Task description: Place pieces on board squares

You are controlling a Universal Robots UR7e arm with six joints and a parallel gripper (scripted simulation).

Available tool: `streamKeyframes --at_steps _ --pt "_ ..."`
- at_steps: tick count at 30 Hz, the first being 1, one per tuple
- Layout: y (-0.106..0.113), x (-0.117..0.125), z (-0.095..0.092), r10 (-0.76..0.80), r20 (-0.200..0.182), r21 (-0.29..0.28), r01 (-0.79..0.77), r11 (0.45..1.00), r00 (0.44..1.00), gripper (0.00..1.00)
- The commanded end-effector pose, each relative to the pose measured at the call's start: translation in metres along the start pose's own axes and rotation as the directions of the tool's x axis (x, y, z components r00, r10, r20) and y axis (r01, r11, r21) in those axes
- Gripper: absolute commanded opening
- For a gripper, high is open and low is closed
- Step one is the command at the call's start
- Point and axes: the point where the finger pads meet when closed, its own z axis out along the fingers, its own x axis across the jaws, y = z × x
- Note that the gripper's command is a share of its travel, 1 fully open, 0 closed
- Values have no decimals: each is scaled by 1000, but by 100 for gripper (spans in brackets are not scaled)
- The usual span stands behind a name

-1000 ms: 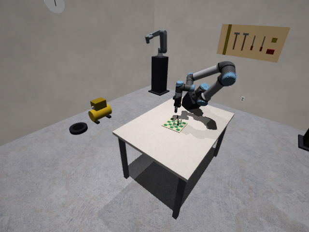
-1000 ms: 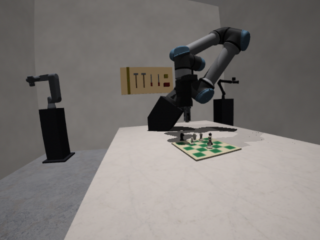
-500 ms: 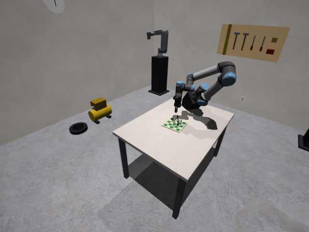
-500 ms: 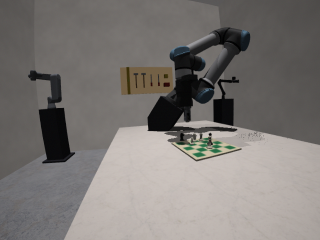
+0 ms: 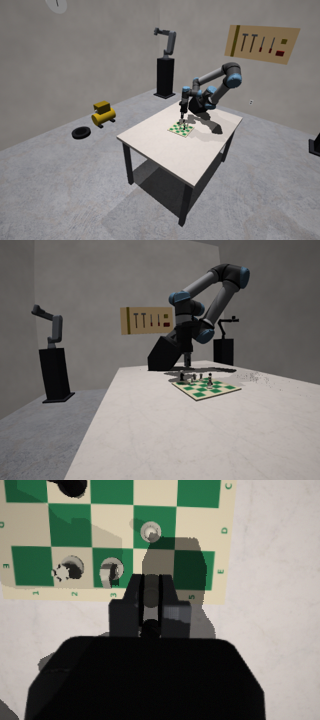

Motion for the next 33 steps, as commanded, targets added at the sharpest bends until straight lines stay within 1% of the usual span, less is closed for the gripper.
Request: streamKeyframes --at_steps 1,10,12,18,24,33 --pt "-1 1 17 0 -1 1 0 1000 1000 0" --pt "-1 1 48 0 -1 1 0 1000 1000 0" --pt "-1 1 48 0 -1 1 0 1000 1000 0" --pt "-1 1 61 0 -1 1 0 1000 1000 0" --pt "-1 1 66 0 -1 1 0 1000 1000 0" --pt "-1 1 67 0 -1 1 0 1000 1000 0"
